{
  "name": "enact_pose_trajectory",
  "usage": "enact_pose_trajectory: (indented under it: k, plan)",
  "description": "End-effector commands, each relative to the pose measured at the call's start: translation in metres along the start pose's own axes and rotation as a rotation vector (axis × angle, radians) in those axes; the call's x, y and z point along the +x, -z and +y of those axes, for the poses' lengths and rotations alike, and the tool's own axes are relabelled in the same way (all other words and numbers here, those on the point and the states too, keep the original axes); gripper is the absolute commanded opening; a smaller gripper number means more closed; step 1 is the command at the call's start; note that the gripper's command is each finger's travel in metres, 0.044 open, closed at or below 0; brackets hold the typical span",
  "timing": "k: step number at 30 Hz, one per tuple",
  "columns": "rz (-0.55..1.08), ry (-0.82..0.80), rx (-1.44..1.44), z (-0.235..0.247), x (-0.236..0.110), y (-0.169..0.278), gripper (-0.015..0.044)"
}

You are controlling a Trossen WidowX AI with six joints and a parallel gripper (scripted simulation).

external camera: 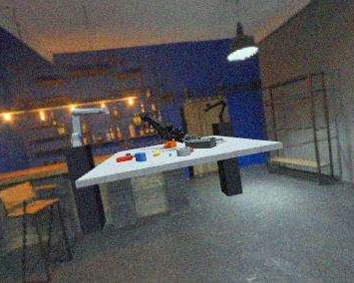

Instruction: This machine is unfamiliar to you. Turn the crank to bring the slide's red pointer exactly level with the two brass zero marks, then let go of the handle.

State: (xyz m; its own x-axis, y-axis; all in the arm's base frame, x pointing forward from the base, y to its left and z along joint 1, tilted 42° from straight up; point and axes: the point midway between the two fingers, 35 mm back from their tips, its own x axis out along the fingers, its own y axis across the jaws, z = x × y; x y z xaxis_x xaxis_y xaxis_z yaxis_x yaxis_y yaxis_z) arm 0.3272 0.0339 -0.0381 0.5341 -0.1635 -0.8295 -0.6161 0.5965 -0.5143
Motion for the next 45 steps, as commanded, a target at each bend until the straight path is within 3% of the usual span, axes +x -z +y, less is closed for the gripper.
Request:
enact_pose_trajectory:
  k: [1,45]
  plan:
    - [-0.010,0.009,0.007,-0.003,-0.007,-0.006,0.0000]
    - [-0.011,0.006,0.009,0.035,-0.029,-0.029,0.0000]
